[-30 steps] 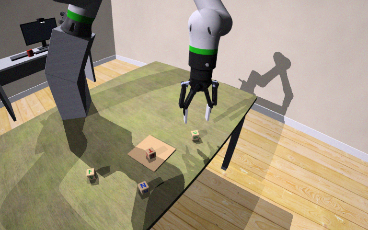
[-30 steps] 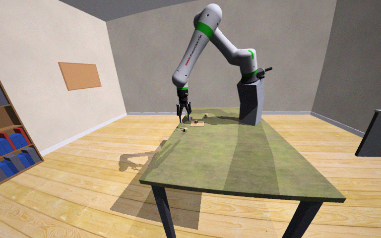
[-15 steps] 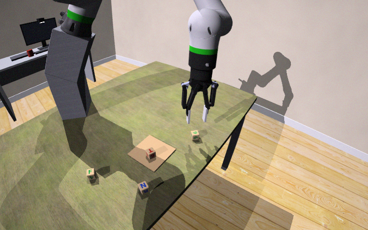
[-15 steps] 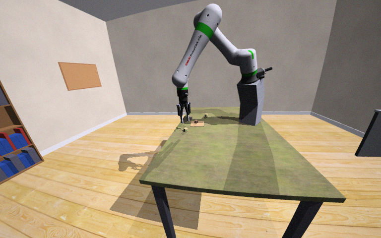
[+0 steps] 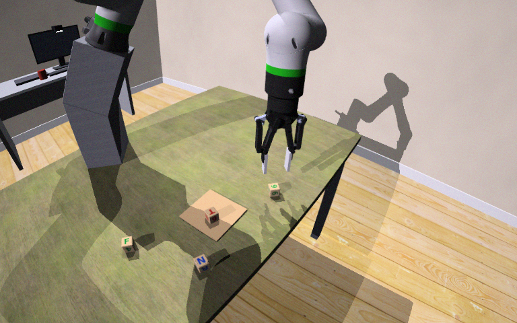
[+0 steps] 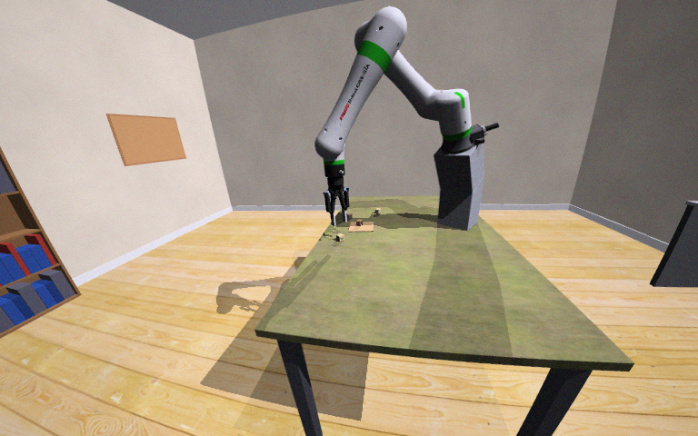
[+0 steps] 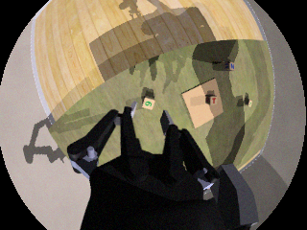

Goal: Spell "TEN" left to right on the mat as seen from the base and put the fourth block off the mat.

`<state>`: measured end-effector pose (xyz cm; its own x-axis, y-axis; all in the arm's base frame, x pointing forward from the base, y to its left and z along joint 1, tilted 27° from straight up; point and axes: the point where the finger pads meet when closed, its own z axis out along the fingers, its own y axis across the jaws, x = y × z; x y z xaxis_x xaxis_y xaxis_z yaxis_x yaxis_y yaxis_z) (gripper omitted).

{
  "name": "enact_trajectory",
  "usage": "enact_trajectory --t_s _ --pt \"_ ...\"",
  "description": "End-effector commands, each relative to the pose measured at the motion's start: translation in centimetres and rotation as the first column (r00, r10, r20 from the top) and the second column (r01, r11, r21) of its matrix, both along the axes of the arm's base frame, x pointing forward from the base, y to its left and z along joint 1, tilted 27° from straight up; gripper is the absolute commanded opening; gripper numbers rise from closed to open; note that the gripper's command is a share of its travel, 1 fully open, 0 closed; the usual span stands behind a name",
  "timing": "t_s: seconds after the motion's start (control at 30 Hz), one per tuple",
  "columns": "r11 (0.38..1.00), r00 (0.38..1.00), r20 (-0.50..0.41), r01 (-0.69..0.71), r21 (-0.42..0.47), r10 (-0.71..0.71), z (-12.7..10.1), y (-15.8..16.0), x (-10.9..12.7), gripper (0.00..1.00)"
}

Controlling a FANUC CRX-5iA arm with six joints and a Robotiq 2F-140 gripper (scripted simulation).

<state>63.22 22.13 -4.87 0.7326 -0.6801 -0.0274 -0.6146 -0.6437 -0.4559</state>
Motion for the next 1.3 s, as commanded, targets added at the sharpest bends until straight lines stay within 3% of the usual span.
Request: enact_trajectory --t_s 0.0,1.27 --pt "1.0 1.0 0.0 0.0 0.0 0.0 0.0 0.0 0.0 0.4" --pt "1.0 1.0 0.0 0.0 0.001 0.0 -3.5 1.4 1.3 0.4"
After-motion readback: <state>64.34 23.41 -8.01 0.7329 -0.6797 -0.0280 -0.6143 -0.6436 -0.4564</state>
